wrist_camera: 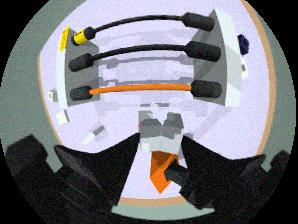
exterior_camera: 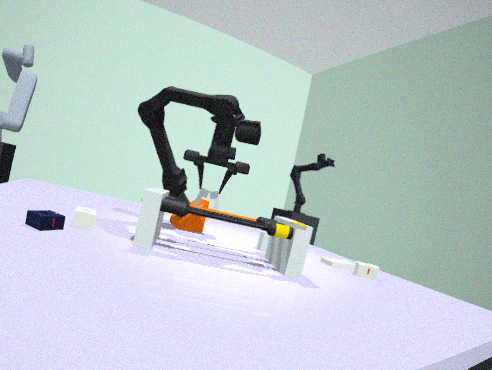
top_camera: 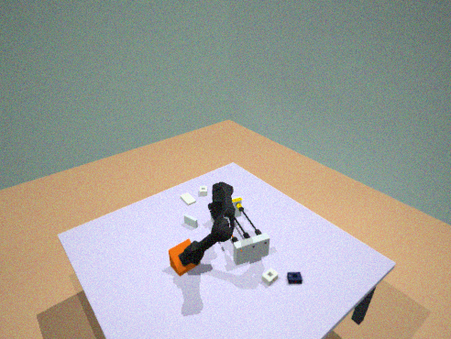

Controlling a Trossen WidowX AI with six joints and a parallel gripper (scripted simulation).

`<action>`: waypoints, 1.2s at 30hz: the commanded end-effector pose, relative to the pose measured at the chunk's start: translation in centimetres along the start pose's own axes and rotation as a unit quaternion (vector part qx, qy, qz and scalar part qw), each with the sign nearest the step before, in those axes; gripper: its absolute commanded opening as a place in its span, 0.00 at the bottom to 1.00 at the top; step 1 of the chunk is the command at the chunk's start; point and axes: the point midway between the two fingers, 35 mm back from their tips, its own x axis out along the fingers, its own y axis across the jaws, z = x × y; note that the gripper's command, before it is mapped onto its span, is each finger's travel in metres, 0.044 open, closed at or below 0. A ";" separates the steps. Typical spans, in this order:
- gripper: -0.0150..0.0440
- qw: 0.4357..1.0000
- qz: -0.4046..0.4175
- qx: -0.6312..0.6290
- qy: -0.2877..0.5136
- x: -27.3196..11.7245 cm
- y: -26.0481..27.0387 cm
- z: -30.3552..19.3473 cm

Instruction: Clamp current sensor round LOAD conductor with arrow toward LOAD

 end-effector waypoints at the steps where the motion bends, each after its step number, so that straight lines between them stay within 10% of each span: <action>1: 0.25 0.999 0.003 0.050 -0.010 -0.4 0.1 0.6; 36: 0.25 0.745 0.087 0.655 -0.086 -3.8 0.6 8.0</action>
